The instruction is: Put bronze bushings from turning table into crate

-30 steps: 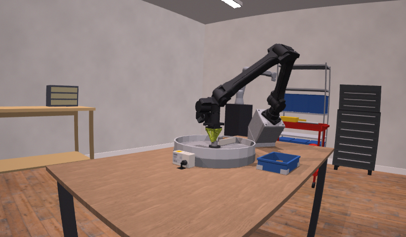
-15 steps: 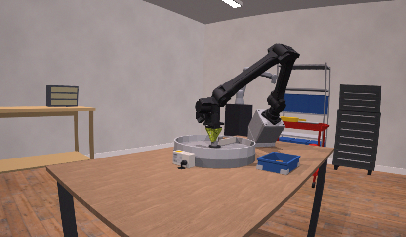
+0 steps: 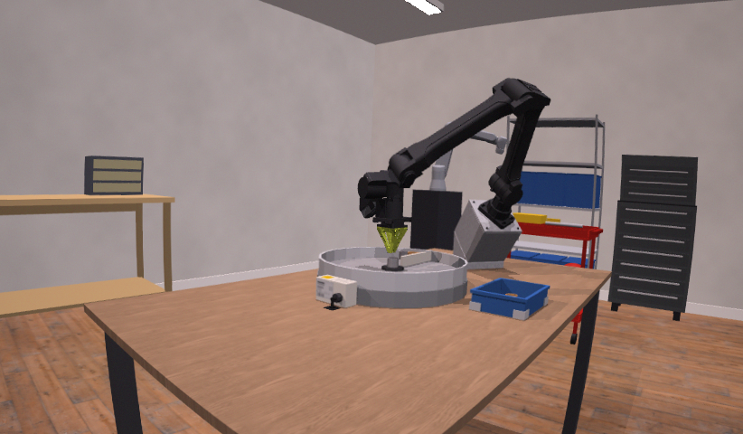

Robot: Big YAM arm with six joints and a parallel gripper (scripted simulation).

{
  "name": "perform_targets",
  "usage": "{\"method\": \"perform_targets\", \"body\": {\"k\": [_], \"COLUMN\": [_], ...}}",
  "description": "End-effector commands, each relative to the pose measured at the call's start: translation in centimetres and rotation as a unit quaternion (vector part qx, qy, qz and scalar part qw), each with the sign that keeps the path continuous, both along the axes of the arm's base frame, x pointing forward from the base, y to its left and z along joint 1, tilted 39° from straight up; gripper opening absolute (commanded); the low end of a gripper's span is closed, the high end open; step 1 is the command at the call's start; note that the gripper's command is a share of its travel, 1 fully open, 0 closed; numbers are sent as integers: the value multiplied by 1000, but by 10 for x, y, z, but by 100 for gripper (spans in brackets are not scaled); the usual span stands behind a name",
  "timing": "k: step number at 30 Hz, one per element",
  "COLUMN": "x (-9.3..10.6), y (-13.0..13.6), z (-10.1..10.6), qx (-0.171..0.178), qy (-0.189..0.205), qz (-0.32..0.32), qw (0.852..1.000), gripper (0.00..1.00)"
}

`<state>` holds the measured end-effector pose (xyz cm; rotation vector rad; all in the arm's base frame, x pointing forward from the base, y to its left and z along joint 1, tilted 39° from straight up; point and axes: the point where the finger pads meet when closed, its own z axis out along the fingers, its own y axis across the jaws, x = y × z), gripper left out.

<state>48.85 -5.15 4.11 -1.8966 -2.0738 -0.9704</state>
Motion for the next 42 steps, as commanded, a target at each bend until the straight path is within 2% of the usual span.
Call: {"method": "perform_targets", "body": {"k": [1, 4, 8, 42], "x": [15, 15, 9, 9], "y": [-26, -27, -18, -19], "z": [38, 38, 24, 24], "qx": [-13, -13, -9, -9], "qy": [-39, -39, -25, -25], "qz": [-9, -9, -5, -5], "qw": [999, 999, 1000, 1000], "gripper": [13, 13, 13, 13]}}
